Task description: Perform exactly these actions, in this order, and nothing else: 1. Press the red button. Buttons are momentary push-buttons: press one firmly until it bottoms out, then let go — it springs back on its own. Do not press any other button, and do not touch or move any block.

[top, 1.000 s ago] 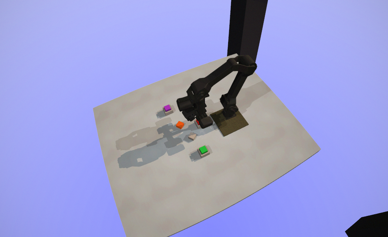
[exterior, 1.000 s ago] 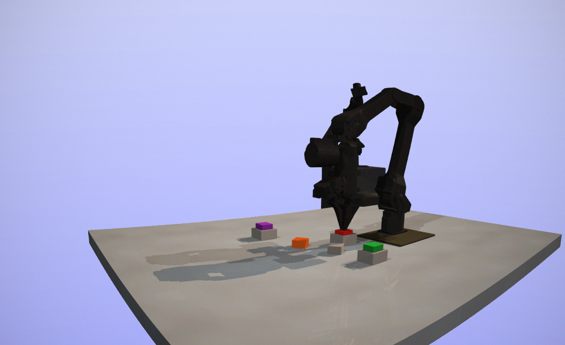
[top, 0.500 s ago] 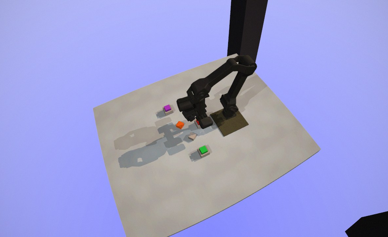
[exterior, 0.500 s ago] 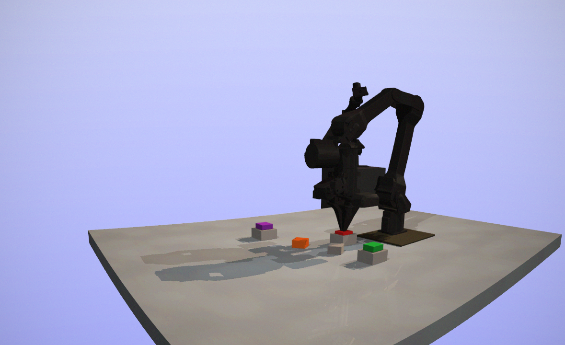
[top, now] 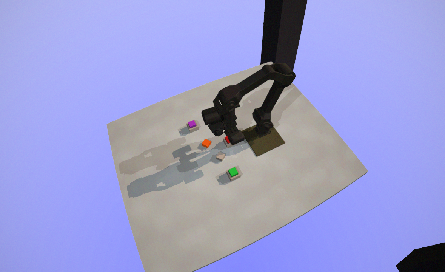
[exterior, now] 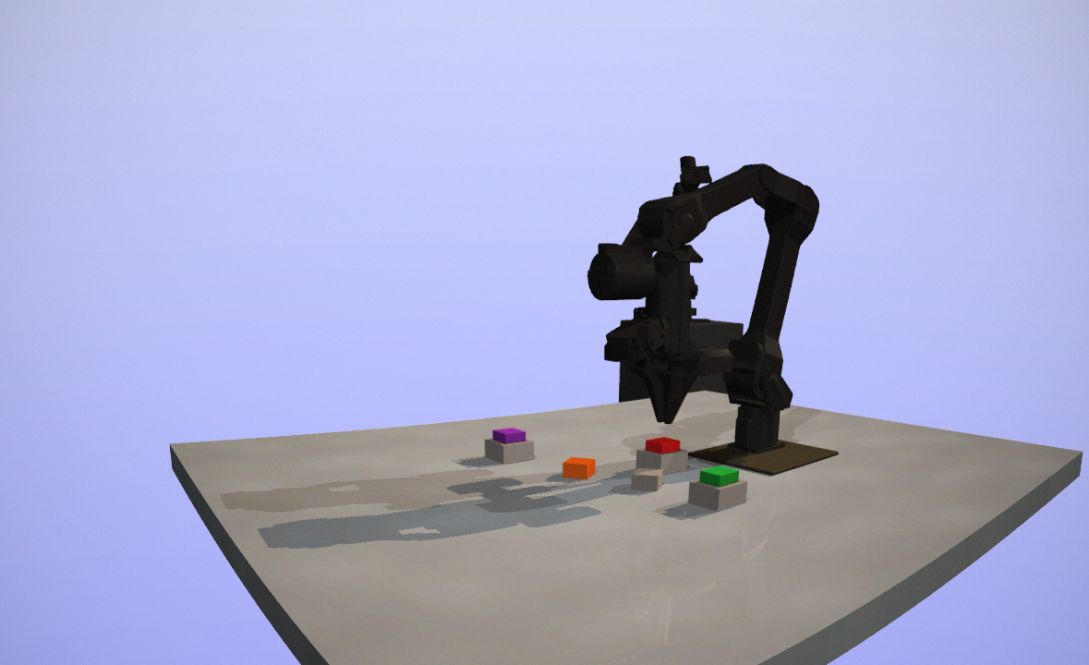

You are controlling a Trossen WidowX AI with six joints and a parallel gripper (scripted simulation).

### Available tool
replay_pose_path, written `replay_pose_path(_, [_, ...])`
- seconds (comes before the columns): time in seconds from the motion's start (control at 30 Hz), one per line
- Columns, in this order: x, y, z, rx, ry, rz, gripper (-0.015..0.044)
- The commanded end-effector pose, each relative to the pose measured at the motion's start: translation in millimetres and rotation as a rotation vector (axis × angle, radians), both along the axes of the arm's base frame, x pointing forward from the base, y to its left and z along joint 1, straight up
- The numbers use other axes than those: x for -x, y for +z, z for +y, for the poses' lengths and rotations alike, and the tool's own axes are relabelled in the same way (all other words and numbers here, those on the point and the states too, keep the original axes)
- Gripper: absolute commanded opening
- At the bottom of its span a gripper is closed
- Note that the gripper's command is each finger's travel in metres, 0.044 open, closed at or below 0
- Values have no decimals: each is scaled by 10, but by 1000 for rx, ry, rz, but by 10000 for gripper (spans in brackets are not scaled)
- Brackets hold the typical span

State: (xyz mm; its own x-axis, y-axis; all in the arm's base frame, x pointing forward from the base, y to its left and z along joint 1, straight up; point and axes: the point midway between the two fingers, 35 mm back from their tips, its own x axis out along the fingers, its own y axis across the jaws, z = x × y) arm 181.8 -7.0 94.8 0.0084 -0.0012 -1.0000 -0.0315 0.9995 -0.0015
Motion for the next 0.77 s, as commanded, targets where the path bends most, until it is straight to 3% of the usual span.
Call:
replay_pose_path(0.0, [-192, 163, 210, -7, 2, -10, 125])
replay_pose_path(0.37, [-585, 622, 1738, -19, 2, -13, 400])
replay_pose_path(0.47, [-522, 680, 2117, -22, 2, -12, 400])
replay_pose_path(0.73, [-515, 684, 2148, -22, 2, -12, 400])
